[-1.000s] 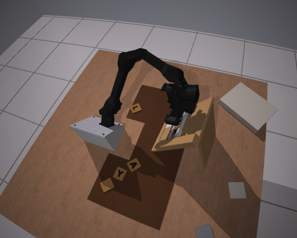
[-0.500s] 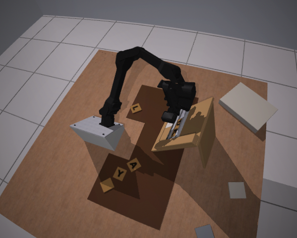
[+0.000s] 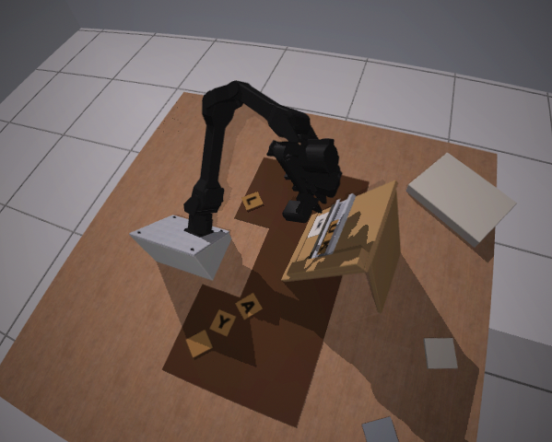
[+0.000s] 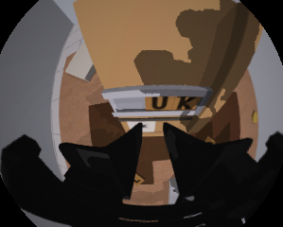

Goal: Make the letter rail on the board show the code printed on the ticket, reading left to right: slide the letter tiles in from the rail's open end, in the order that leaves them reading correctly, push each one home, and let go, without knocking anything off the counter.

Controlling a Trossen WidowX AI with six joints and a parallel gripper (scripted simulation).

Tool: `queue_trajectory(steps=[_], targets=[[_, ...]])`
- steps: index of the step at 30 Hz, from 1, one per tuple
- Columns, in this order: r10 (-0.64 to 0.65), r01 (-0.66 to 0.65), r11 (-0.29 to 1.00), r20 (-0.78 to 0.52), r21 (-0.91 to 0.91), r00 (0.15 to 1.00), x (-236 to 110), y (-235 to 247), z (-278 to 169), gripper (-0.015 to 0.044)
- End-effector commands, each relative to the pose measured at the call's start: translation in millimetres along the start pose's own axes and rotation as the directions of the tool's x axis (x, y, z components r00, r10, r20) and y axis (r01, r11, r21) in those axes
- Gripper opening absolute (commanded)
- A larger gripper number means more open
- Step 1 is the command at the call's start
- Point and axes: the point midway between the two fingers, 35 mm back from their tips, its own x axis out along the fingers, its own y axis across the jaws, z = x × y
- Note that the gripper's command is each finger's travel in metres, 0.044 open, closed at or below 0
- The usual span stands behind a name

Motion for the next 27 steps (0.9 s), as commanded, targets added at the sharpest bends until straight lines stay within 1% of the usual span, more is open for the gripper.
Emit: queue_trajectory(steps=[1, 6, 7, 9, 27], targets=[[0.010, -0.010, 1.000, 0.207, -0.002, 0.978, -45.0, -14.1, -13.9, 0.0236], [-0.006, 0.012, 1.000, 0.436, -0.011, 0.900, -84.1, -30.9, -40.8, 0.0368], [-0.011, 0.019, 1.000, 0.470, -0.013, 0.883, -88.8, -33.3, -45.5, 0.0394], [-0.016, 0.026, 1.000, 0.496, -0.014, 0.868, -92.2, -35.2, -49.4, 0.0440], [-0.016, 0.026, 1.000, 0.496, -0.014, 0.868, -92.2, -35.2, -49.4, 0.0440]])
